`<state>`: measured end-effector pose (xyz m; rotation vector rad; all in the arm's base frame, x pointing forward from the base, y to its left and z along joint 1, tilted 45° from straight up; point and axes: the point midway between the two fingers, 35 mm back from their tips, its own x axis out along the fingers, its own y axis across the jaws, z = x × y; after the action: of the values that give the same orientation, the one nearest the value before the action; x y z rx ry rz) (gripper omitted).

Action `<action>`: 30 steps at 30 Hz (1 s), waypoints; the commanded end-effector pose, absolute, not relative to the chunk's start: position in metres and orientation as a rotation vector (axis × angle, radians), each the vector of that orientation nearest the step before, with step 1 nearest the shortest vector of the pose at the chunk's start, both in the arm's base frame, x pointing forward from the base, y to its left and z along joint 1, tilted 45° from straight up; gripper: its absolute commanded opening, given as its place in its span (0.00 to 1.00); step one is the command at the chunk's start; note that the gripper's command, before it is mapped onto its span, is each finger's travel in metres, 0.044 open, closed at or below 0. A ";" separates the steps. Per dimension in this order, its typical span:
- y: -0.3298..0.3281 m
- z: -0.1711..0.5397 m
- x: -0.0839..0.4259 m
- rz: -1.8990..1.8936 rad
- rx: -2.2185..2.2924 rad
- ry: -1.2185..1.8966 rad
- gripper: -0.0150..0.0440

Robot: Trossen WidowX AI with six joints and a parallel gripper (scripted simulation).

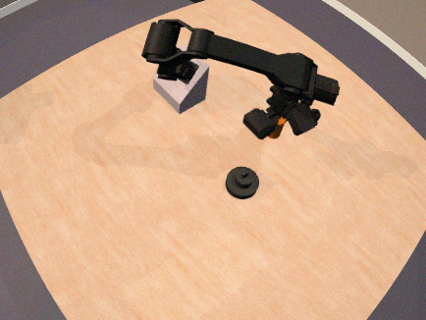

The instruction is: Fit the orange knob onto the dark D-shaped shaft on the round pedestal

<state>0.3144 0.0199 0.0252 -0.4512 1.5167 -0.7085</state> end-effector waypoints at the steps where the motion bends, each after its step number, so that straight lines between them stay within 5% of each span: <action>1: 0.009 0.031 0.317 -0.707 -0.459 1.514 0.25; 30: -0.072 0.071 0.325 -0.742 -0.485 1.500 0.25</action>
<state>0.3258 -0.0633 0.0659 -0.4729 1.5020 -0.7377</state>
